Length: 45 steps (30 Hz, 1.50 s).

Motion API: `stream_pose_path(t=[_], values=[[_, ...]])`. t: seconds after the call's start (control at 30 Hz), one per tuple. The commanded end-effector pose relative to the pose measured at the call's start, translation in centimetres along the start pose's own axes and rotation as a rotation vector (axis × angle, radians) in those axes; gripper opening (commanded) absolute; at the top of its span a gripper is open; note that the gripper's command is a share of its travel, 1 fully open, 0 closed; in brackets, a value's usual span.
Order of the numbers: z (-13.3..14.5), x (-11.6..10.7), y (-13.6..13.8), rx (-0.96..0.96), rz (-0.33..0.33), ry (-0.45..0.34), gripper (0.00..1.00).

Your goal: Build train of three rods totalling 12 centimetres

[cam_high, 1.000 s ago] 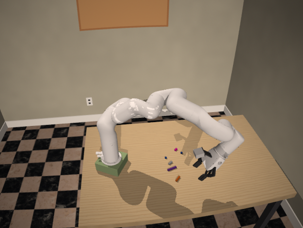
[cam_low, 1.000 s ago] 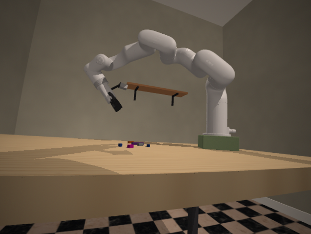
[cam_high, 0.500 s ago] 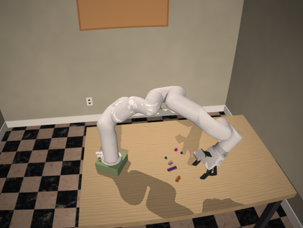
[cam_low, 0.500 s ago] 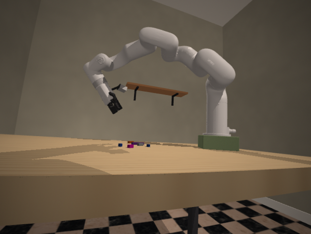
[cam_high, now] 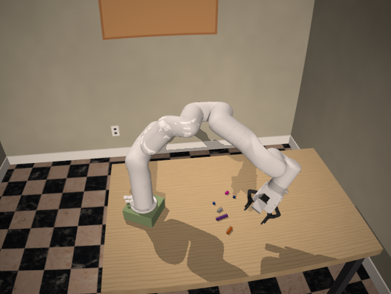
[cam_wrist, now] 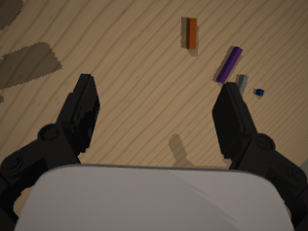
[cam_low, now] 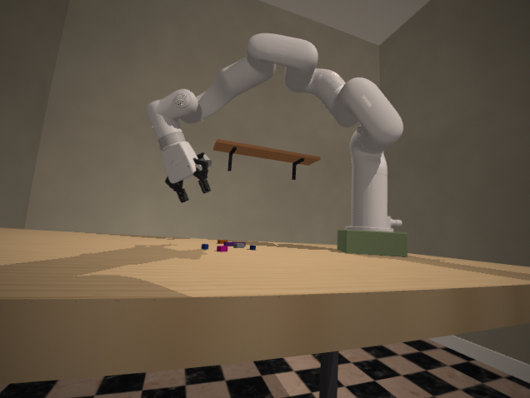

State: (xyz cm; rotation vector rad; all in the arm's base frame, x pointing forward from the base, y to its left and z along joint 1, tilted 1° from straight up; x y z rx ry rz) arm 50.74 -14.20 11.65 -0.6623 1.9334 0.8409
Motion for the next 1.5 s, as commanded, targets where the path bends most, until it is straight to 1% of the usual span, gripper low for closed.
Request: stream_pose_path(t=[0.0, 0.1, 0.17, 0.2, 0.33, 0.67, 0.73, 0.8, 0.93, 1.0, 1.07, 1.13, 1.2, 1.23, 1.3, 1.37, 1.47], values=[[1.3, 0.3, 1.0, -0.154, -0.05, -0.044, 1.0], [2.3, 0.8, 1.9, -0.275, -0.079, -0.065, 1.0], [2.3, 0.8, 1.9, -0.275, -0.079, -0.065, 1.0], [3.1, 1.2, 2.7, -0.37, -0.104, -0.081, 1.0], [4.1, 1.9, 4.0, -0.51, -0.144, -0.1, 1.0], [6.4, 4.0, 8.1, -0.903, -0.275, -0.132, 1.0], [6.4, 4.0, 8.1, -0.903, -0.275, -0.132, 1.0], [6.9, 4.8, 9.6, -1.033, -0.325, -0.132, 1.0], [7.3, 5.7, 11.2, -1.167, -0.38, -0.127, 1.0], [7.3, 5.9, 11.6, -1.192, -0.391, -0.125, 1.0], [7.5, 6.6, 12.9, -1.302, -0.438, -0.113, 1.0], [7.5, 7.2, 13.8, -1.371, -0.47, -0.103, 1.0], [7.5, 7.3, 14.1, -1.389, -0.478, -0.1, 1.0], [7.5, 7.6, 14.5, -1.424, -0.494, -0.094, 1.0], [7.5, 7.6, 14.5, -1.424, -0.494, -0.094, 1.0], [7.5, 8.0, 15.2, -1.477, -0.519, -0.083, 1.0], [7.4, 8.3, 15.8, -1.52, -0.539, -0.073, 1.0]])
Point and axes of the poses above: the point where the finger pads meet when closed, its own x axis out along the fingers, its own y axis across the jaws, z = x × y, the point moved 4 cm from there along -x, back along the fingers
